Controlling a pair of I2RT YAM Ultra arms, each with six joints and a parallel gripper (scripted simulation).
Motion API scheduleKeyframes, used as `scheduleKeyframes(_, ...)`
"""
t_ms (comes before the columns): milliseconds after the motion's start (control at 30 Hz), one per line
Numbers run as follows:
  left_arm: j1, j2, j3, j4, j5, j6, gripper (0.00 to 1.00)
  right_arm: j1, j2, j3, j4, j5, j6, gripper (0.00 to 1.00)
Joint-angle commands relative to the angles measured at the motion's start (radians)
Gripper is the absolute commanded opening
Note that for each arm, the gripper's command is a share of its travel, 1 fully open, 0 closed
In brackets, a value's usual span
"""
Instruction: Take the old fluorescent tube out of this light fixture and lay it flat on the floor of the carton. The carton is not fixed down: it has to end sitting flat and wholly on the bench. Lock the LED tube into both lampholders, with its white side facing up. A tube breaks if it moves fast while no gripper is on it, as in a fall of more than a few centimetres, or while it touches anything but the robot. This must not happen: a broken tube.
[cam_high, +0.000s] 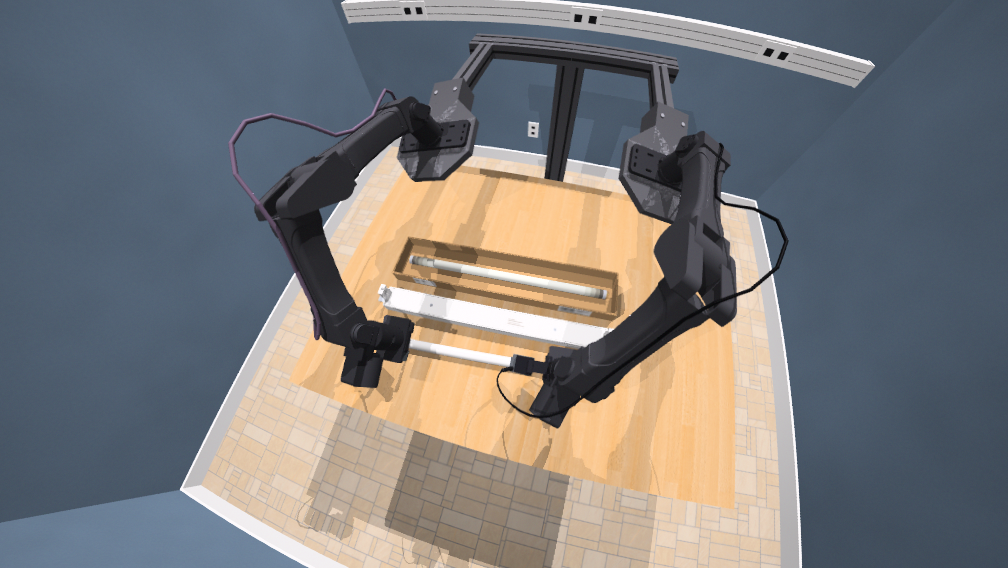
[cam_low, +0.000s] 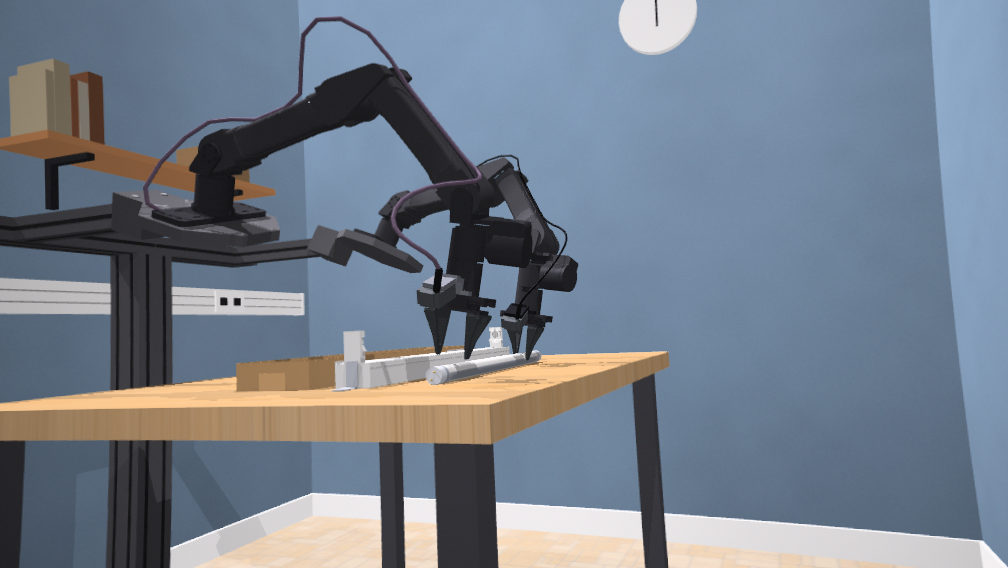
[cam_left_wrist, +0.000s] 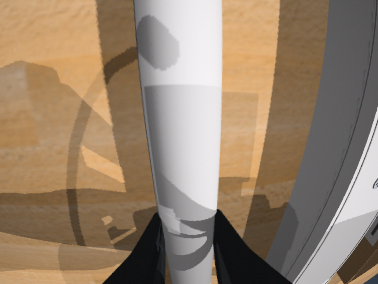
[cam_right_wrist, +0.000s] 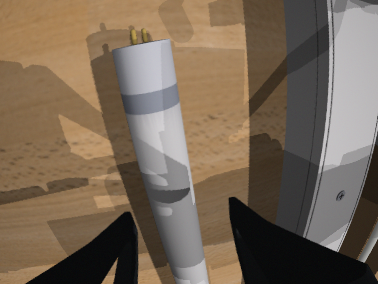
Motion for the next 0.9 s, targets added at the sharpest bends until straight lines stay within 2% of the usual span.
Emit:
scheduleKeyframes(0, -0.007, -0.016, 0.002, -0.015, 0.010, 0.011, 0.11, -0.012, 0.020, 0.040, 0.031, 0.008, -0.015, 0.49)
scheduleKeyframes(267, -0.007, -0.016, 0.002, -0.015, 0.010, 0.011, 0.11, -0.023, 0.067, 0.050, 0.087, 0.001, -0.026, 0.49)
scheduleKeyframes(367, -0.007, -0.016, 0.002, -0.015, 0.010, 0.011, 0.11, -0.023, 0.068, 0.054, 0.059, 0.005, -0.023, 0.49)
scheduleKeyframes(467, -0.007, -0.016, 0.002, -0.015, 0.010, 0.011, 0.11, 0.001, 0.022, 0.066, 0.029, 0.005, -0.007, 0.49)
scheduleKeyframes(600, -0.007, -0.016, 0.002, -0.015, 0.010, 0.011, 0.11, 0.000, 0.042, 0.059, 0.075, 0.005, -0.014, 0.49)
scheduleKeyframes(667, -0.007, -0.016, 0.002, -0.015, 0.010, 0.011, 0.11, 0.001, 0.022, 0.006, 0.077, 0.005, -0.020, 0.49)
scheduleKeyframes(867, -0.007, -0.016, 0.002, -0.015, 0.010, 0.011, 0.11, -0.005, 0.019, 0.030, 0.049, 0.005, -0.017, 0.49)
